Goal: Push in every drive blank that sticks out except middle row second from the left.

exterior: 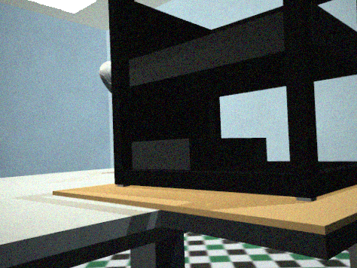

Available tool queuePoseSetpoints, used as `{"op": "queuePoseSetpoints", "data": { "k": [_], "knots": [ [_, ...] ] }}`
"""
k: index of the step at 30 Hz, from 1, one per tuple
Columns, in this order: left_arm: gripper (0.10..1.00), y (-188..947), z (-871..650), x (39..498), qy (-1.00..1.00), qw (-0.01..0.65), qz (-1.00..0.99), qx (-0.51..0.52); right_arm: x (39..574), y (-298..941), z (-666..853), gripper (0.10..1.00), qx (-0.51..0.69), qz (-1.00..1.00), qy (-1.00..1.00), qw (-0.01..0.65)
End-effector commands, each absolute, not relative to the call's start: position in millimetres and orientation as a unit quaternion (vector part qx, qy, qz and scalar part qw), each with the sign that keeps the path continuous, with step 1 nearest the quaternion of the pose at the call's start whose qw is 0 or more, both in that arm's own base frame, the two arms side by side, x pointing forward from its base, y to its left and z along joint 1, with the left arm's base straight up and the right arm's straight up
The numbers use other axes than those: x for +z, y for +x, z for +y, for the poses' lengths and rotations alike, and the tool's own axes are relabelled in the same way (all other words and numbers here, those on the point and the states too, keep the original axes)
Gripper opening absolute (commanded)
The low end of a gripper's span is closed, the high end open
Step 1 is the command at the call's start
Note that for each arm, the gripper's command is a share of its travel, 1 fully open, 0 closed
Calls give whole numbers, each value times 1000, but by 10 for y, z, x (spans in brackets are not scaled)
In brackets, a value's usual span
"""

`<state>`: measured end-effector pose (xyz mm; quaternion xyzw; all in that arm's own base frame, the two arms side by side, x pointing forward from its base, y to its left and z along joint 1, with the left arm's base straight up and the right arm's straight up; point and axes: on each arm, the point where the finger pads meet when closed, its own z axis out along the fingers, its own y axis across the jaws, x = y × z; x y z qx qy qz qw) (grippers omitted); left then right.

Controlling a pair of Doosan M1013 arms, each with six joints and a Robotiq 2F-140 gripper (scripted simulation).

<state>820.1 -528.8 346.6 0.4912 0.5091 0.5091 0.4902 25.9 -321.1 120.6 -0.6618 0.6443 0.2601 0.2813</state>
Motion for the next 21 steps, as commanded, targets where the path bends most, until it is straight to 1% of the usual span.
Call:
{"op": "queuePoseSetpoints", "data": {
  "k": [1, 21],
  "knots": [
    [99, 8227, -5288, 3478, 491, 491, 509, 509, 1210, 260, -3214, 1000, 260, 644, -662, 281],
    [99, 8257, -5287, 3478, 491, 491, 509, 509, 1210, 260, -3214, 1000, 260, 644, -662, 281]
  ]
}}
